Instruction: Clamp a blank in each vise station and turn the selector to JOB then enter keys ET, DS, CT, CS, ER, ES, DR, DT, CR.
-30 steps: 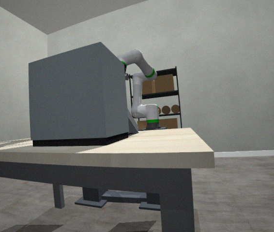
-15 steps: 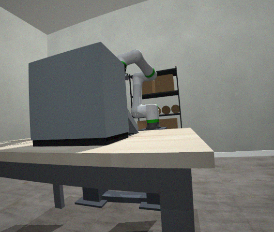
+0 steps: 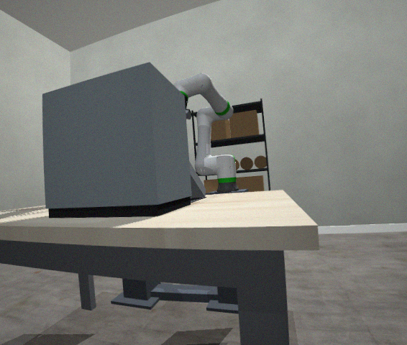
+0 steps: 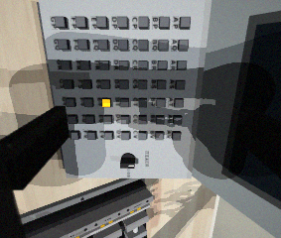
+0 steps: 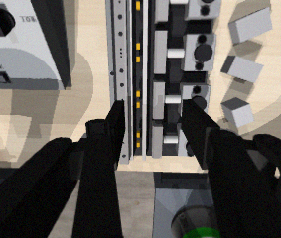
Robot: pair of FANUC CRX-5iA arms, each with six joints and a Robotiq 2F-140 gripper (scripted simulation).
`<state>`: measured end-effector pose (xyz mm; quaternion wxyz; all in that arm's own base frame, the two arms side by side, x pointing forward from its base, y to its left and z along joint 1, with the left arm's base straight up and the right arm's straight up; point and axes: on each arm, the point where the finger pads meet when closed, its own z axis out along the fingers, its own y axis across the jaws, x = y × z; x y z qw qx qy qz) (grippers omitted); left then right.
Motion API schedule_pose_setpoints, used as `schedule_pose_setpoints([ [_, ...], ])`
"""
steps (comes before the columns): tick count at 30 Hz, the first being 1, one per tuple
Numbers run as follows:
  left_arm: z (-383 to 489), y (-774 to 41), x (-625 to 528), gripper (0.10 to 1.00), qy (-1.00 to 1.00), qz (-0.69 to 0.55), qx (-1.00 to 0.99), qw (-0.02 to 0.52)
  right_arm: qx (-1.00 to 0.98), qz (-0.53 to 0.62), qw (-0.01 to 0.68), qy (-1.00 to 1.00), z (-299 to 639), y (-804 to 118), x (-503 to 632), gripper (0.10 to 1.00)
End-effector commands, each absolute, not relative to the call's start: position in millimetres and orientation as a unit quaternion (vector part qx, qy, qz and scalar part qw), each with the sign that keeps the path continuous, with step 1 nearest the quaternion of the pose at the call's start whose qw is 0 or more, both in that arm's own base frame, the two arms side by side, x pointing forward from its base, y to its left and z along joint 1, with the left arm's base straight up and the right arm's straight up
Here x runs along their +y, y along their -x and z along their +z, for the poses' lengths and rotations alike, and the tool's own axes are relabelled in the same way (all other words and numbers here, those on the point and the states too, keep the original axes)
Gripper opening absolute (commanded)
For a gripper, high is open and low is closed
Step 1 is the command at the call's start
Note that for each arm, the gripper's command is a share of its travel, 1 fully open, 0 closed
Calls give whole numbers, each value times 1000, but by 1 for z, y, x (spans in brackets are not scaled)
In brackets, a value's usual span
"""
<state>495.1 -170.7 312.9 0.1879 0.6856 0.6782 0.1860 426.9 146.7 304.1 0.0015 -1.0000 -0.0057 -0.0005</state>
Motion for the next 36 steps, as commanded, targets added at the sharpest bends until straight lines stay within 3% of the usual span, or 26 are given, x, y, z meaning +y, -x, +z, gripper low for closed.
schedule_pose_setpoints([
  [1, 314, -495, -171, 1000, -685, 186, 678, 189, -44, -2, 1, 999, 301, -390, 87, 460],
  [7, 314, -495, -171, 1000, -685, 186, 678, 189, -148, 0, 0, 989, 272, -340, 39, 460],
  [22, 314, -495, -171, 1000, -685, 186, 678, 189, -148, 0, 0, 989, 117, -270, -38, 460],
  [36, 314, -495, -171, 1000, -685, 186, 678, 189, -148, 0, 0, 989, 113, -270, -38, 460],
])
